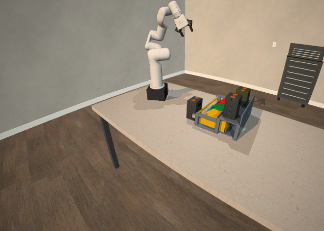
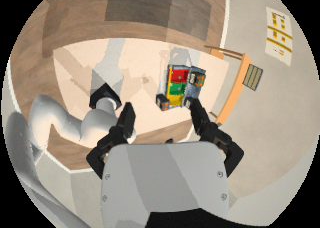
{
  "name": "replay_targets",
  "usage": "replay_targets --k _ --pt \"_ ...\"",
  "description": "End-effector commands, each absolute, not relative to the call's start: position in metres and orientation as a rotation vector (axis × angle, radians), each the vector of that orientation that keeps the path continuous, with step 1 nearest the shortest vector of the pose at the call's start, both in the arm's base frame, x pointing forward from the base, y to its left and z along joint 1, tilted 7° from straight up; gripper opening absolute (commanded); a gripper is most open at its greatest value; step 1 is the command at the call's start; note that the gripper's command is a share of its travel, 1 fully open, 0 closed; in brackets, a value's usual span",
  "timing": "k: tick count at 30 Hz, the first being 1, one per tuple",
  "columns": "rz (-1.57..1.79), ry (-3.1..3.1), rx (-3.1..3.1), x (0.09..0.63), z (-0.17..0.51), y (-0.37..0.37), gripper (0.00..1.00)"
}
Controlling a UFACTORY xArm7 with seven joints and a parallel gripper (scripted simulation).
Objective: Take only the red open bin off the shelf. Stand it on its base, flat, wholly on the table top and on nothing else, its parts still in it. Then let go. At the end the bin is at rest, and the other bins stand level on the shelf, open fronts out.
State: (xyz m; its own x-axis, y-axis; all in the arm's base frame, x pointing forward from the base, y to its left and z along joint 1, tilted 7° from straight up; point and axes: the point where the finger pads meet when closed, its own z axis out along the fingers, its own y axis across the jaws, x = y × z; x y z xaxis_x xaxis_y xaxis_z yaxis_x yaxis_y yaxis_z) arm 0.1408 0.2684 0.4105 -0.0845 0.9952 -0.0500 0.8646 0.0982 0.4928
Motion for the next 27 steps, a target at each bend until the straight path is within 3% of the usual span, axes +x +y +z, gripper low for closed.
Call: replay_targets --k 1,27 --pt "0.417 2.096 1.730 0.129 0.409 0.284 1.00" --pt "0.138 2.380 1.321 0.080 0.399 0.345 1.00"
